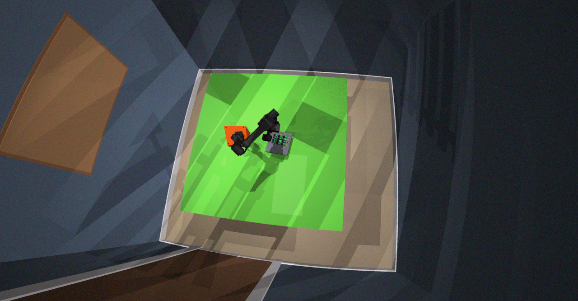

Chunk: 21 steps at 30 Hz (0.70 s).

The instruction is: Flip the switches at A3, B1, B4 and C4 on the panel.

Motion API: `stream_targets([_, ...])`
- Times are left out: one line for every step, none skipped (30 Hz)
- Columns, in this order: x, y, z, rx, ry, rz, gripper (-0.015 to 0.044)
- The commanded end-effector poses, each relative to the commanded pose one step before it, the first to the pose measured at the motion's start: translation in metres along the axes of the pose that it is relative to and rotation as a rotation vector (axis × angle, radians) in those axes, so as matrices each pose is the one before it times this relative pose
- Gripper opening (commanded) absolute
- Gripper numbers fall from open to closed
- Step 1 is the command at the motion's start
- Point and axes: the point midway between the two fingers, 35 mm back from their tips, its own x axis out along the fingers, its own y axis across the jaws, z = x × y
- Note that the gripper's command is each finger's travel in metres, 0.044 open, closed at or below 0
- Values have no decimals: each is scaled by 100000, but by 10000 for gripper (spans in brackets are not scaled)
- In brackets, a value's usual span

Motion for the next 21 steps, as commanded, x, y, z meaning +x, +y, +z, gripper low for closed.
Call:
stream_targets([243,41,159,-10,-31,156,374])
stream_targets([733,105,475,-16,-115,423,347])
stream_targets([1238,108,778,16,-256,550,321])
stream_targets([1572,18,938,85,-409,408,295])
stream_targets([1604,-109,893,146,-481,93,269])
stream_targets([1624,-231,833,194,-516,-227,242])
stream_targets([1318,-268,619,183,-418,-414,216])
stream_targets([797,-194,348,118,-245,-347,190])
stream_targets([267,-70,112,41,-80,-132,164])
stream_targets([0,0,0,0,0,0,137])
stream_targets([0,0,0,0,0,0,111])
stream_targets([0,0,0,0,0,0,85])
stream_targets([150,1,5,29,147,11,59])
stream_targets([442,3,18,56,392,18,32])
stream_targets([728,0,29,60,596,10,6])
stream_targets([925,-10,38,6,654,-33,0])
stream_targets([703,-17,26,-26,449,-51,0])
stream_targets([411,-12,18,-51,216,-54,0])
stream_targets([136,-4,6,-20,67,-21,0])
stream_targets([0,0,0,0,0,0,0])
stream_targets([0,0,0,0,0,0,0])
